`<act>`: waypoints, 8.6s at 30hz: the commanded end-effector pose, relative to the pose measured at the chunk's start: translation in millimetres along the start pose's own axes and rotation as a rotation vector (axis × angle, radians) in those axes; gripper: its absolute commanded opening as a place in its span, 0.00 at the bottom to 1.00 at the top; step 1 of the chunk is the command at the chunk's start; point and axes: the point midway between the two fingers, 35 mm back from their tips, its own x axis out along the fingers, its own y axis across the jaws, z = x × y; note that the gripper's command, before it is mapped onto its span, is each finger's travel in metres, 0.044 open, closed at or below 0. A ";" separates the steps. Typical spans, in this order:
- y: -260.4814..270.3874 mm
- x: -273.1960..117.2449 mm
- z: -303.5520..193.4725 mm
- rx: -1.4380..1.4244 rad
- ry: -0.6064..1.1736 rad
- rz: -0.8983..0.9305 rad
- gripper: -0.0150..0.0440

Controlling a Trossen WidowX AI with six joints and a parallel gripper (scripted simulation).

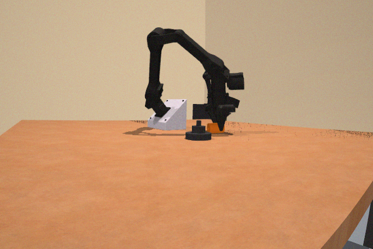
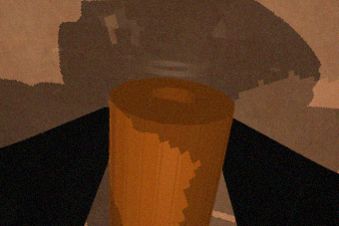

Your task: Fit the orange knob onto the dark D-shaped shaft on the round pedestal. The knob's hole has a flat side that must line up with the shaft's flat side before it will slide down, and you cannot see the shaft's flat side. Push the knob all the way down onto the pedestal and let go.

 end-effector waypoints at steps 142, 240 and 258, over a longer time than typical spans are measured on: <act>5.4 -85.6 -62.0 0.023 -1.038 0.172 1.00; -1.7 -28.5 -61.1 1.049 0.045 -0.023 1.00; -0.5 -0.5 -64.8 1.049 0.047 -0.026 1.00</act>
